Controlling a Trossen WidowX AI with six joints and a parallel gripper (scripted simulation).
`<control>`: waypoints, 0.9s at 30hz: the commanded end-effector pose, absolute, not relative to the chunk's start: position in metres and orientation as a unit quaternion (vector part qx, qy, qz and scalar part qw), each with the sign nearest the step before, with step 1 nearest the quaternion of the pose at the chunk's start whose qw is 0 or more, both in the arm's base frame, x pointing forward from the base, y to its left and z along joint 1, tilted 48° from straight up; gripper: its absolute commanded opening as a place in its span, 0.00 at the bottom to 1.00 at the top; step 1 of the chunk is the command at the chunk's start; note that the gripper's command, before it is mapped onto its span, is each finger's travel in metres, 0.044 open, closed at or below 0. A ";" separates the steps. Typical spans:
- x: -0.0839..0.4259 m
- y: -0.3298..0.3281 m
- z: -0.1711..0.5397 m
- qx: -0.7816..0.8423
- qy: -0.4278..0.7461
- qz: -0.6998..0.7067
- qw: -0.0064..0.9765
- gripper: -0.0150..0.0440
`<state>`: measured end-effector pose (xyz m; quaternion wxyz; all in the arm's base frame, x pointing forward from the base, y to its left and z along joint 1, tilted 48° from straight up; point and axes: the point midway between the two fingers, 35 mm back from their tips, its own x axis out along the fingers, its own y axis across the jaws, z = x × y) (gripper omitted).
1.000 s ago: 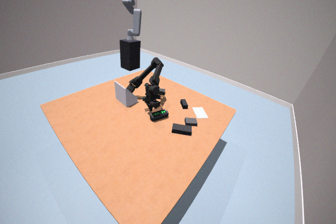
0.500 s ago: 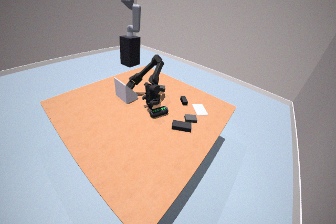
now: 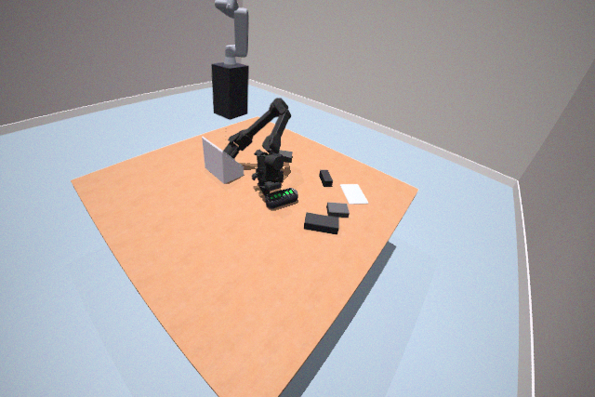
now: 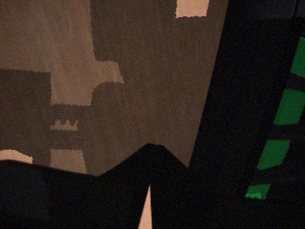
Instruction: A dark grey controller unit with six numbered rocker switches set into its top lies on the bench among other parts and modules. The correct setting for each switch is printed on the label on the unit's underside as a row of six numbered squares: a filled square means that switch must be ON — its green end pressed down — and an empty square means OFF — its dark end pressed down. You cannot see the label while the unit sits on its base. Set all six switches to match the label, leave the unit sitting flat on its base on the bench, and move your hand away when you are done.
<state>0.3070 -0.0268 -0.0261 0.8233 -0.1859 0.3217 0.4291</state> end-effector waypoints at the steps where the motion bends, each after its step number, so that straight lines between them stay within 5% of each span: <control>1: 0.307 -0.026 -0.028 -0.185 0.324 0.429 0.823 0.25; 27: 0.317 -0.030 -0.030 -0.185 0.324 0.429 0.823 0.25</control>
